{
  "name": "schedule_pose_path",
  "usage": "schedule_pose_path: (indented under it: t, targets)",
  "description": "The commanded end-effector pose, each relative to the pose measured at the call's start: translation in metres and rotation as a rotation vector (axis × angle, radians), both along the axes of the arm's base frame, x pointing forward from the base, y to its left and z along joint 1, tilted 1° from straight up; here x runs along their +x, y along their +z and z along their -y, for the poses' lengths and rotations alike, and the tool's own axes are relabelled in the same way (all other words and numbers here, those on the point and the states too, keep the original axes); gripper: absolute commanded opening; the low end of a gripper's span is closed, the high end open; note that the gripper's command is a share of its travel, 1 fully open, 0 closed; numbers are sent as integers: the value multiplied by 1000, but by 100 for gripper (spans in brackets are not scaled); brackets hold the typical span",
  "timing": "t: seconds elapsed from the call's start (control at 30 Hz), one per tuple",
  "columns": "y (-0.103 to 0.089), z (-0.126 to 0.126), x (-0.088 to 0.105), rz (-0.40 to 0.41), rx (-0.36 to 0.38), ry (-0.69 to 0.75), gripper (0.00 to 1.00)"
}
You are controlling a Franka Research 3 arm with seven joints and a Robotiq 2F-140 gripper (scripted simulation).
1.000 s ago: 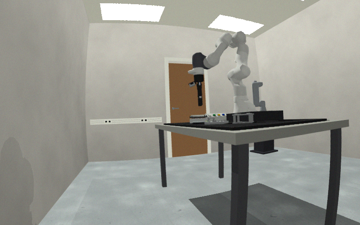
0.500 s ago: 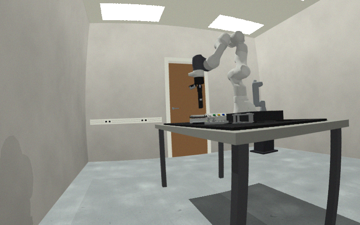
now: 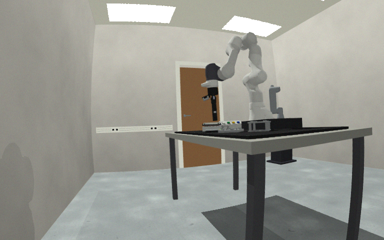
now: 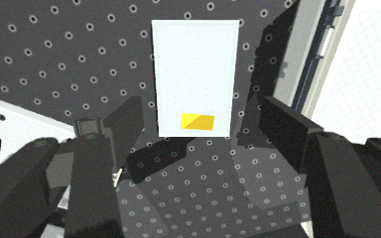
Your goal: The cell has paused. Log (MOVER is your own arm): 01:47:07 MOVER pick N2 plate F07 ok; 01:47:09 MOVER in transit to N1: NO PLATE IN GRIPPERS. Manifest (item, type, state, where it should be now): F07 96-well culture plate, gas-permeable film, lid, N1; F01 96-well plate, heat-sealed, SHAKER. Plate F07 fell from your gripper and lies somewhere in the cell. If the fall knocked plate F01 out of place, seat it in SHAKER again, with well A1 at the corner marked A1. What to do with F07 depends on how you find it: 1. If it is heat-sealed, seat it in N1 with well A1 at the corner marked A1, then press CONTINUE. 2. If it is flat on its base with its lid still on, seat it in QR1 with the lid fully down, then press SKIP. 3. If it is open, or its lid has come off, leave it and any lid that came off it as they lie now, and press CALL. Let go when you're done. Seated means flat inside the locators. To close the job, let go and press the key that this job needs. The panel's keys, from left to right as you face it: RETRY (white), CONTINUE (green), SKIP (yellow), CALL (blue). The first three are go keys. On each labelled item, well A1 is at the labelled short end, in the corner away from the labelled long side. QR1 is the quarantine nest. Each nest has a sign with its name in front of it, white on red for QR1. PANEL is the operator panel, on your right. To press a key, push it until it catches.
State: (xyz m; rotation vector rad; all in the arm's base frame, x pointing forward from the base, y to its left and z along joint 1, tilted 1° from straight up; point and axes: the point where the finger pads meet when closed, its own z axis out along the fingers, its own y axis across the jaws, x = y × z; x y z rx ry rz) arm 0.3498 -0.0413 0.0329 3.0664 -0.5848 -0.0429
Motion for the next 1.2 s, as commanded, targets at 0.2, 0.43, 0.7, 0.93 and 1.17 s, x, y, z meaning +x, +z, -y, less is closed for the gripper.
schedule_pose_path:
  t: [0.2,0.43,0.7,0.93,1.17]
  targets:
    - [-20,0,9,29,1,0,70]
    - [-35,0,9,29,1,0,70]
    - [-42,1,9,29,1,0,70]
    - [-44,1,9,29,1,0,70]
    - [-44,1,9,29,1,0,70]
